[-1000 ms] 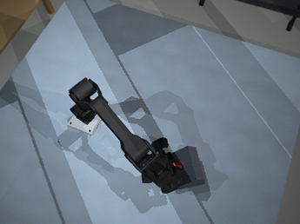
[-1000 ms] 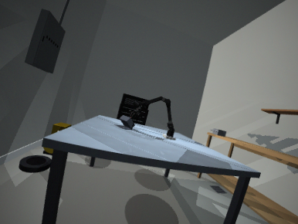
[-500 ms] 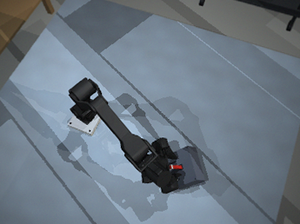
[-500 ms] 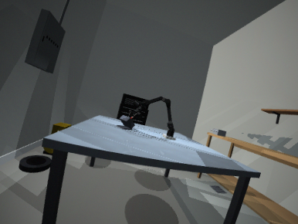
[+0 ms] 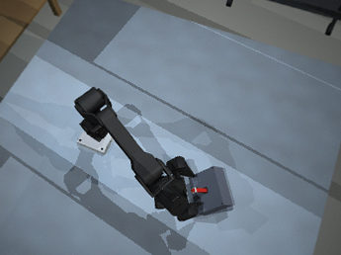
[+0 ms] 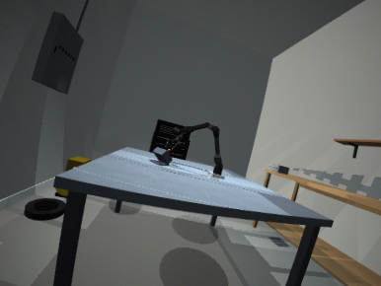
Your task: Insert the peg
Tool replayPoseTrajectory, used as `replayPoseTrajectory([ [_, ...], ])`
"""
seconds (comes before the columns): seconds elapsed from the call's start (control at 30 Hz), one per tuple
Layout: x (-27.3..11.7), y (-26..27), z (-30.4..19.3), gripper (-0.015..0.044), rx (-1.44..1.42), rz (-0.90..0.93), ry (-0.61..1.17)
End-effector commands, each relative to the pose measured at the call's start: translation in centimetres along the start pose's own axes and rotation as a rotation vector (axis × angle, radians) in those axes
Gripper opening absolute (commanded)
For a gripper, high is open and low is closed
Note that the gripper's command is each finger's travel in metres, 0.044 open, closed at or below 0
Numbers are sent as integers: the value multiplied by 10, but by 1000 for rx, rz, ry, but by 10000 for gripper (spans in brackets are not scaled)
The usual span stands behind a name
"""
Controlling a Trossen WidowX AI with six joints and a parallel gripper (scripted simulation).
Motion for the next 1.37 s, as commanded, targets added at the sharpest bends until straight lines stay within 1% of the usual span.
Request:
replayPoseTrajectory([
  [0.0, -11, 1, -2, 440, -5, 3, 4],
  [0.77, -66, 3, 3, 440, 2, -3, -2],
  [1.07, -79, 2, 4, 440, 2, -3, -3],
  [1.33, -80, 2, 4, 440, 2, -3, -3],
])
Point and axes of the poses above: the point midway between the two fingers, 35 mm back from their tips, its own x axis out along the fingers, its own y axis across the jaws, z = x × y, the point moved 4 cm from there along -x, back along the fingers, and after that the axes turned 2 degrees about x, right-handed, at the moved point
